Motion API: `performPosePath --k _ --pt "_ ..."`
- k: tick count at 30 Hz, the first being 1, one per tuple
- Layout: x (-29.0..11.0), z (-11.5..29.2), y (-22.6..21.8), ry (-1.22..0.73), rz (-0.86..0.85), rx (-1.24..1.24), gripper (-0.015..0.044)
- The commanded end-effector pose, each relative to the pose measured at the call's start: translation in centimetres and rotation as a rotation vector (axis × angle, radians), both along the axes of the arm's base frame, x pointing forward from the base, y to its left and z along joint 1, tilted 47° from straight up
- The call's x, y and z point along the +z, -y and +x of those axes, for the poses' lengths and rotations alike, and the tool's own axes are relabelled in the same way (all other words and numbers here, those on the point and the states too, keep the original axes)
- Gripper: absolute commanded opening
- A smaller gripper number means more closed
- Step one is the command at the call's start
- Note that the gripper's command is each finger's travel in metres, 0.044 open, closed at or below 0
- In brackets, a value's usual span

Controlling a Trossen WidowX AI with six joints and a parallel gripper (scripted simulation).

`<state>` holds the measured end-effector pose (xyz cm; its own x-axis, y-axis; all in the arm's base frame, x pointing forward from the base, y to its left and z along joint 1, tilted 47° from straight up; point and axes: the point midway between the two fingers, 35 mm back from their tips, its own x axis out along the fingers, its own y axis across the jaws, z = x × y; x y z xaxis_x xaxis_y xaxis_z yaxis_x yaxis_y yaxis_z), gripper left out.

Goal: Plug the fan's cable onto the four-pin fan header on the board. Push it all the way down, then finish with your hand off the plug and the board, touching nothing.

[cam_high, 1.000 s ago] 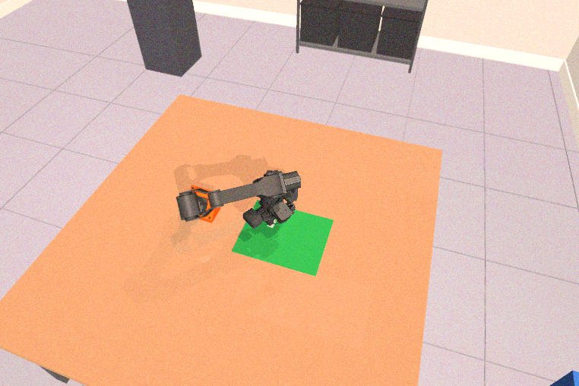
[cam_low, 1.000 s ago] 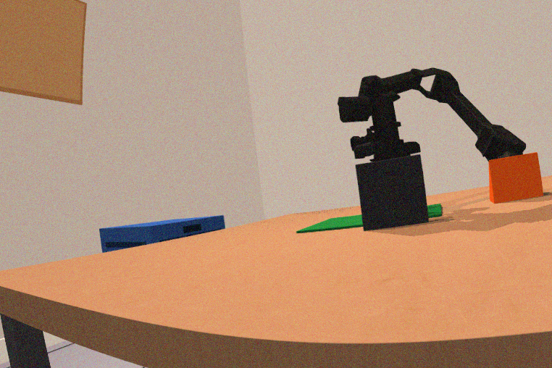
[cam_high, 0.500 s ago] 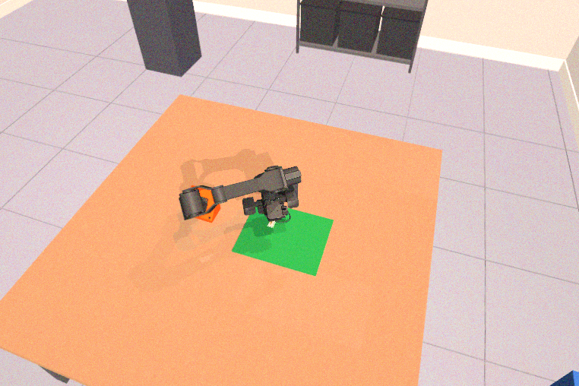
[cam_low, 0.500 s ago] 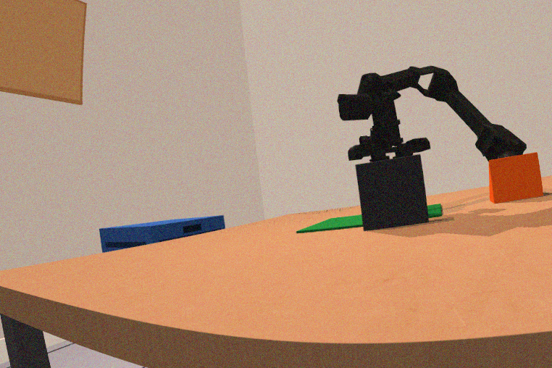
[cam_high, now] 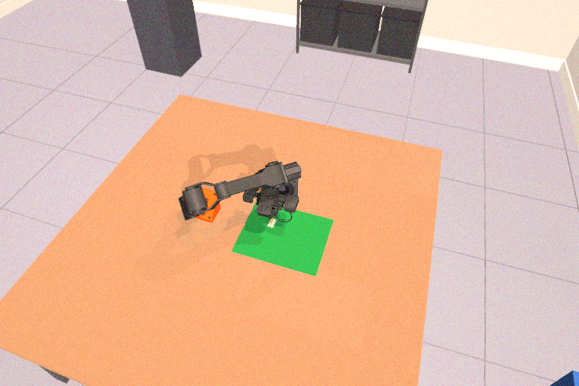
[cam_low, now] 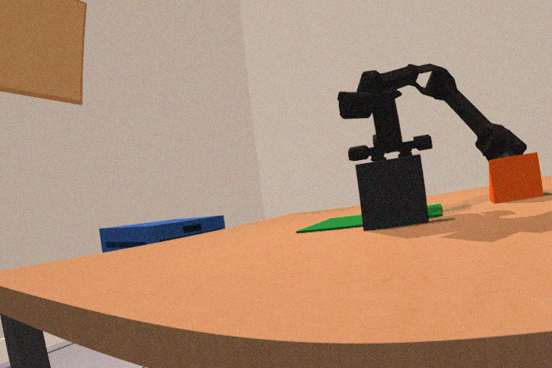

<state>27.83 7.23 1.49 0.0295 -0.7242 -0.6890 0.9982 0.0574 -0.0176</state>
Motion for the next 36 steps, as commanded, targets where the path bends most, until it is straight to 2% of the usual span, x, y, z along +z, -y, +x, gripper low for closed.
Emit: performPosePath --k 1,24,29,36 --pt "-0.4 -0.2 -0.1 0.038 0.001 -0.045 0.0000" --pt "0.5 -0.4 0.5 0.046 0.001 -0.053 0.0000" --pt "-1.1 -0.3 2.1 0.042 0.000 -0.048 0.0000" --pt "-1.1 -0.3 2.1 0.042 0.000 -0.048 0.0000"
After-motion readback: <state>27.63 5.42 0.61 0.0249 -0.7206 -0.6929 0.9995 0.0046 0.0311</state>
